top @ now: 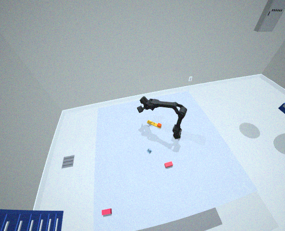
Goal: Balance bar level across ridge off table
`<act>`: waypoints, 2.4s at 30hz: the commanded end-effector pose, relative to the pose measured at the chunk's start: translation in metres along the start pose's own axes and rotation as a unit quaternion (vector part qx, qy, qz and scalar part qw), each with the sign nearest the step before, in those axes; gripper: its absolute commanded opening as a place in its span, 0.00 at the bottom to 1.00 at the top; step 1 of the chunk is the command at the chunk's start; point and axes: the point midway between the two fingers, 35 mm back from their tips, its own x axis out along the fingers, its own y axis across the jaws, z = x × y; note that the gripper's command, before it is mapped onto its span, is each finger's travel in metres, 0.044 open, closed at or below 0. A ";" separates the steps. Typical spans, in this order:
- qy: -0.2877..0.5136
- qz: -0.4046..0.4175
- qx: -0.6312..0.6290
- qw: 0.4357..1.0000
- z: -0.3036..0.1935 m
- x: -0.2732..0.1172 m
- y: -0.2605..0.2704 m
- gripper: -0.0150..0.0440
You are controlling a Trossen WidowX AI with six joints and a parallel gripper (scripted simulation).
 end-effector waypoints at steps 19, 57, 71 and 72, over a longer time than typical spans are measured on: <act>0.357 0.118 -0.218 0.900 -0.123 -0.027 -0.025 0.79; 0.380 0.130 -0.225 0.888 -0.195 0.028 -0.022 0.79; 0.380 0.130 -0.225 0.888 -0.200 0.032 -0.021 0.79; 0.380 0.130 -0.225 0.888 -0.200 0.032 -0.021 0.79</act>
